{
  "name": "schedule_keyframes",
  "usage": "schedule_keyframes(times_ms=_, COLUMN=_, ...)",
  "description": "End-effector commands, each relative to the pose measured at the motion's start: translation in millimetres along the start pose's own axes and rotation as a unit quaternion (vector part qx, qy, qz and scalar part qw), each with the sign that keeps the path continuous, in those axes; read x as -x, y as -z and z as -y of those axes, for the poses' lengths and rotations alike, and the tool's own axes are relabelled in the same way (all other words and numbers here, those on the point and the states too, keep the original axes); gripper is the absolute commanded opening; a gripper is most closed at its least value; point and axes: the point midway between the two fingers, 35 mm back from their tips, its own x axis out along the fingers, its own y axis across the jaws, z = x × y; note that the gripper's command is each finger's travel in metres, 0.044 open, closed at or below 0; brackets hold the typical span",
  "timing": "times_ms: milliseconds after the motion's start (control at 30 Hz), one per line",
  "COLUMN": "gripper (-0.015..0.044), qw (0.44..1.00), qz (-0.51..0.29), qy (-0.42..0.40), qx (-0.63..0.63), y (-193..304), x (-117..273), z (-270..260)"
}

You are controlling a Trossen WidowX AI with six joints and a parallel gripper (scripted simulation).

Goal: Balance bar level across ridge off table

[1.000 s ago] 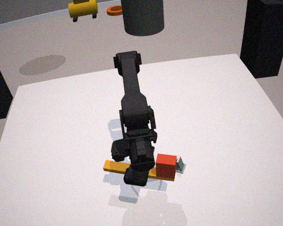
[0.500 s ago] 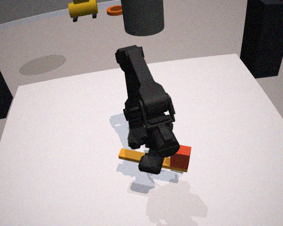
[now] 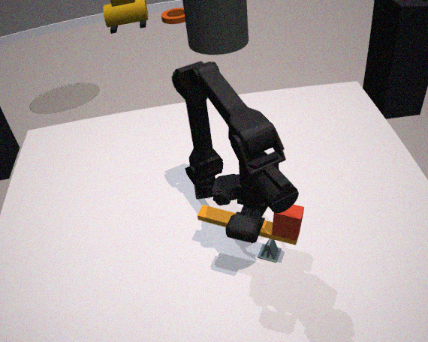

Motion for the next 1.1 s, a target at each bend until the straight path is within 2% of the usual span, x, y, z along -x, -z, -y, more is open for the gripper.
schedule_keyframes(times_ms=0, gripper=0.0000, qw=1.000, qz=-0.004, qy=0.000, qx=-0.010, y=2.3, x=-0.1, z=12.4)
schedule_keyframes(times_ms=1067, gripper=0.0000, qw=1.000, qz=-0.004, qy=0.000, qx=-0.011, y=2.8, x=-43.8, z=15.1)
